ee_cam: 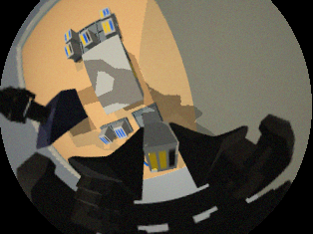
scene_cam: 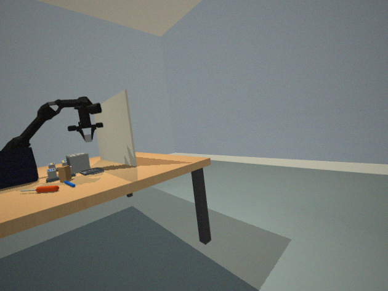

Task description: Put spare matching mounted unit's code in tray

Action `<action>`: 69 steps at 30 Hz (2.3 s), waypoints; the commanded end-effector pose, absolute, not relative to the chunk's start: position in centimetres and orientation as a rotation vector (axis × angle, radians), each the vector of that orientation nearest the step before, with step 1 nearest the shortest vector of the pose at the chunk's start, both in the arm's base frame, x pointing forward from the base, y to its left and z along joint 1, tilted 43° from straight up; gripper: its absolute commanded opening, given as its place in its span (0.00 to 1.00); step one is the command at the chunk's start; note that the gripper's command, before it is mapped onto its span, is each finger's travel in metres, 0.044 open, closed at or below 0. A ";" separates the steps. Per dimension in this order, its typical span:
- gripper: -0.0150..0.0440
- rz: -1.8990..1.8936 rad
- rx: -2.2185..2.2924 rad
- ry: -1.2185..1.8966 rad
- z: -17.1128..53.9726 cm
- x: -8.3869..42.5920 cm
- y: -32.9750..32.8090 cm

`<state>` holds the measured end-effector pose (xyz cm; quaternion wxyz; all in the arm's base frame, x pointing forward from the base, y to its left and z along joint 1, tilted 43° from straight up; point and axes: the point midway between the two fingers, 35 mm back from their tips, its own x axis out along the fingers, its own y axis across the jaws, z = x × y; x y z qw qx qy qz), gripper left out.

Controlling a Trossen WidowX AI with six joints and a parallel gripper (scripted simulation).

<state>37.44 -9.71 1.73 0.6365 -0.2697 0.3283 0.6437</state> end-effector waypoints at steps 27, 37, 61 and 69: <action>0.25 1.549 -0.673 0.659 -3.6 36.0 -14.0; 0.25 1.548 -0.673 0.660 -4.2 36.1 -13.5; 0.25 1.547 -0.675 0.661 -6.1 36.3 -12.1; 0.25 1.547 -0.675 0.661 -6.7 36.3 -11.6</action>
